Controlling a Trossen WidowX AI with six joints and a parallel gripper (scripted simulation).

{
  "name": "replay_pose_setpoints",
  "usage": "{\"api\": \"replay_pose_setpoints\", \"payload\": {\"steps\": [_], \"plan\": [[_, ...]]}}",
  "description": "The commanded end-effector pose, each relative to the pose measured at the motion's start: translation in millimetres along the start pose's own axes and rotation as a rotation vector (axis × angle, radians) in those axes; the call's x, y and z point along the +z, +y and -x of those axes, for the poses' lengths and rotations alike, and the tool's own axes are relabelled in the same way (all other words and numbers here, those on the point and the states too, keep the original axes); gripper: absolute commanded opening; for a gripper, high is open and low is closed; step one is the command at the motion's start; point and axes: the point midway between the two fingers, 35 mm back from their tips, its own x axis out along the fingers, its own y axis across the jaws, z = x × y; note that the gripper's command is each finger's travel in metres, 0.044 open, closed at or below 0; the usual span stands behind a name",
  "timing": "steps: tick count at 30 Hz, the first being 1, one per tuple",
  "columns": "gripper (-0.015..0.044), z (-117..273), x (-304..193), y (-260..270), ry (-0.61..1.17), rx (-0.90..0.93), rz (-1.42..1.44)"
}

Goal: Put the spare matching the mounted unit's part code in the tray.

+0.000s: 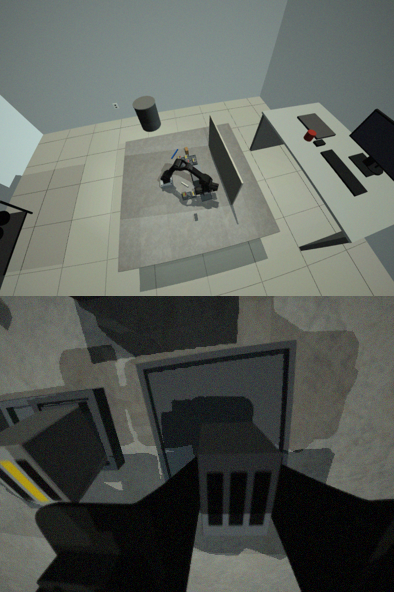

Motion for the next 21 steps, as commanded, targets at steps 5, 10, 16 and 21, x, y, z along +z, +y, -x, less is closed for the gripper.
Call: {"api": "replay_pose_setpoints", "payload": {"steps": [5,10,16,21], "plan": [[0.0000,-6.6,2.1,3.2,-0.006,0.006,-0.004],[0.0105,-4.1,0.7,1.2,-0.001,0.001,0.000],[0.0263,-4.1,0.7,1.2,-0.001,0.001,0.000],[0.0394,-4.1,0.7,1.2,-0.001,0.001,0.000]]}}
